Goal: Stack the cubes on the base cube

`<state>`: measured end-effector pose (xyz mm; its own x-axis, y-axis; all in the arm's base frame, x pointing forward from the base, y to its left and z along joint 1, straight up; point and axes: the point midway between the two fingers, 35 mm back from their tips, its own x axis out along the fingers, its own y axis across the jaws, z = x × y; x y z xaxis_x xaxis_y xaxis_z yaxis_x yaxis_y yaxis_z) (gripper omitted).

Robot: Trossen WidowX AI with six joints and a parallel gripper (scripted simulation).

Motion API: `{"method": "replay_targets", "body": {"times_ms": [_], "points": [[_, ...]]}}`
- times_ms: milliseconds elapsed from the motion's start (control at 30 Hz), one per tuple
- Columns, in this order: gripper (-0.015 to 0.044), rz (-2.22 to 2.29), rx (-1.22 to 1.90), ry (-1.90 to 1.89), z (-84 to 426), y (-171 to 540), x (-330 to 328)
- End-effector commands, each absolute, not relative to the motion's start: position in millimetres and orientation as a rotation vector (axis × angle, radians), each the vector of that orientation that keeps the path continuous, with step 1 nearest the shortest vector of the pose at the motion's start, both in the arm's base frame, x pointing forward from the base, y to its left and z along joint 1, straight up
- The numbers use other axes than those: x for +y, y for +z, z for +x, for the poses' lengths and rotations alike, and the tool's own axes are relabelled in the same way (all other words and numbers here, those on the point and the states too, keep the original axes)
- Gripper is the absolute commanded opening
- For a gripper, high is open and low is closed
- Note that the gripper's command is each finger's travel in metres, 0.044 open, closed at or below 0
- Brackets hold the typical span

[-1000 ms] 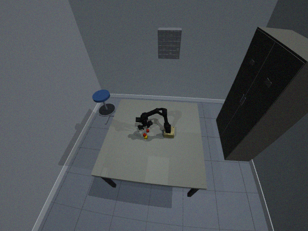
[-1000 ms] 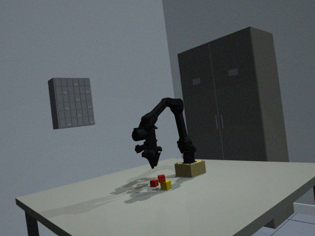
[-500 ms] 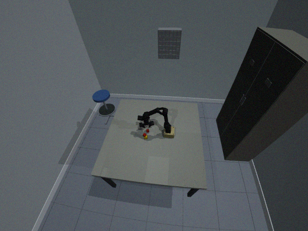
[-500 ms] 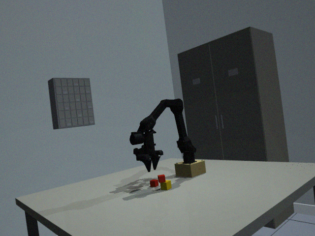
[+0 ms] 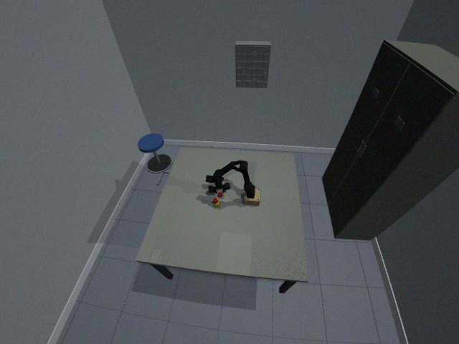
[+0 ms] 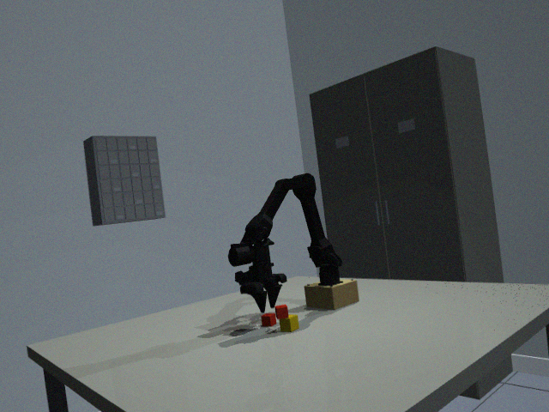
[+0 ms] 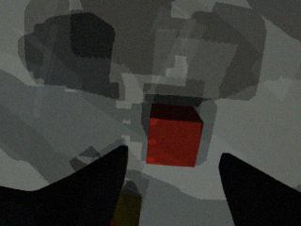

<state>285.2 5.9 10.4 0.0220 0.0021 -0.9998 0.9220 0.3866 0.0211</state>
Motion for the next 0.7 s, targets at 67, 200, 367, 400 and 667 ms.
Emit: {"method": "replay_targets", "body": {"times_ms": [67,200,367,400,667], "points": [[0.0265,0.922,1.351,-0.902,286,2,5],[0.0265,0.922,1.351,-0.902,286,-5,5],[0.0265,0.922,1.351,-0.903,286,-13,5],[0.0265,0.922,1.351,-0.903,286,-15,5],[0.0186,0.922,1.351,-0.903,286,-20,5]]}}
